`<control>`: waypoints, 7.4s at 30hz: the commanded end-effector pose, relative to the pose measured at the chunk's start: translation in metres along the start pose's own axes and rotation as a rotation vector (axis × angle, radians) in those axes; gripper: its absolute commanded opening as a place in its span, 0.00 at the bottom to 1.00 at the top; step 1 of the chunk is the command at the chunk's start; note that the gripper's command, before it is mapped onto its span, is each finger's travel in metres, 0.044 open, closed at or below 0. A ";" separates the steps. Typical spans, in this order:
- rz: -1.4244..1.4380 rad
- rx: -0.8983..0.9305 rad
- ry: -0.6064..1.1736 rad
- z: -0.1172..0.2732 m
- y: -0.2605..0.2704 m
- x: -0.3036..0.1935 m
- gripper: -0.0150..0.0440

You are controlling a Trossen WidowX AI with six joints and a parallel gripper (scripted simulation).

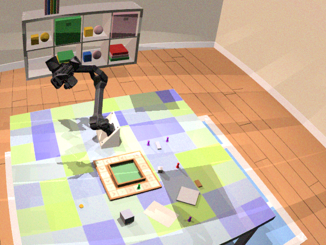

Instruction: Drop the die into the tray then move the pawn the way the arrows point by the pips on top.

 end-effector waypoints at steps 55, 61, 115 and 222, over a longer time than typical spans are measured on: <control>-2.032 2.880 0.810 -0.239 -0.005 0.541 0.72; -1.721 2.713 1.304 -0.210 -0.065 0.592 0.72; -1.645 2.535 1.501 -0.169 -0.070 0.651 0.41; -1.183 2.018 -1.154 -0.107 0.049 0.493 0.25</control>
Point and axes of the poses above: the point midway between the two fingers, 35 mm back from their tips, its own z axis back along the fingers, its own y axis across the jaws, x = y × z, the point moved 4 cm from there along z, back along the fingers, and after that the axes turned 4 degrees about z, right-handed, at the moved point
